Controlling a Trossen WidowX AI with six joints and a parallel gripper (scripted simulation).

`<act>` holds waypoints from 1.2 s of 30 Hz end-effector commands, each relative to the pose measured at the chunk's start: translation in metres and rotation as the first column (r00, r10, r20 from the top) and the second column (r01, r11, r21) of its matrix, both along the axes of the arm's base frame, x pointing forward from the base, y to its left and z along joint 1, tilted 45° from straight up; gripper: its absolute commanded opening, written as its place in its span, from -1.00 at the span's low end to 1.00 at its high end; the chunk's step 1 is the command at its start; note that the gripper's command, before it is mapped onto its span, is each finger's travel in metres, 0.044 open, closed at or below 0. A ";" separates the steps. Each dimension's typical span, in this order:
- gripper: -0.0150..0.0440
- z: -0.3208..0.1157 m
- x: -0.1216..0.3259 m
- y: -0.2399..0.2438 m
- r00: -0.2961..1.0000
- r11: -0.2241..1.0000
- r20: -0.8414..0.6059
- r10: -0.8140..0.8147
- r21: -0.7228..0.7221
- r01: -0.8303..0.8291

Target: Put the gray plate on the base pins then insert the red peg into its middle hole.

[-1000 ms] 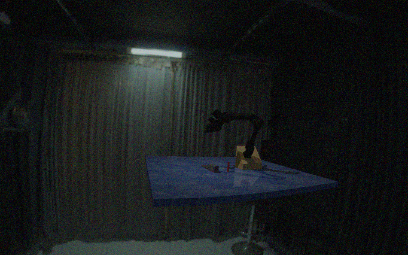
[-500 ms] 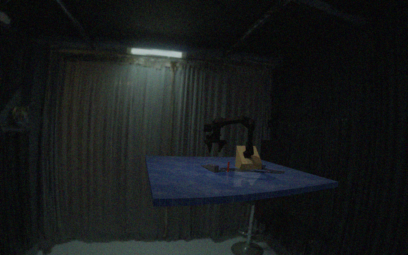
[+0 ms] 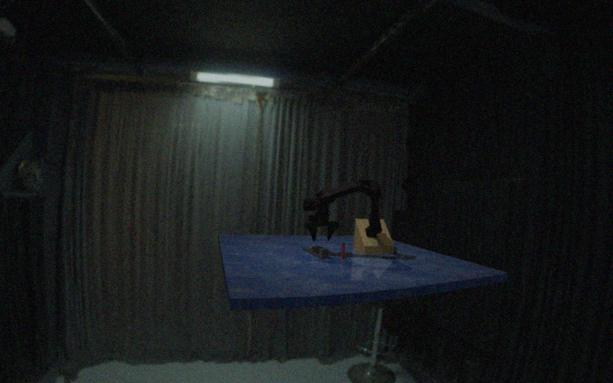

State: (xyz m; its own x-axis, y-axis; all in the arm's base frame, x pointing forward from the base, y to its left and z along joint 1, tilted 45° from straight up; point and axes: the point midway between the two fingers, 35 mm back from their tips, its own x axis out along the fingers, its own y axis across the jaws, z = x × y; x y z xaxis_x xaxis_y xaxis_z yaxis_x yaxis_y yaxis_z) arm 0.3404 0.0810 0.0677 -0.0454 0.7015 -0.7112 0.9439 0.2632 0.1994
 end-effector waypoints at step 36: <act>1.00 -0.046 -0.001 0.048 1.000 1.000 -0.001 -0.011 0.006 0.011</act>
State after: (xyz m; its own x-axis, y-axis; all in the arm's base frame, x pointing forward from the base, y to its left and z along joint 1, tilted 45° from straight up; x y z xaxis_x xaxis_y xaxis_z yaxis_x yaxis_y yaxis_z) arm 0.3438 0.1236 0.0275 -0.0276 0.7040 -0.7097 0.9439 0.2520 0.2132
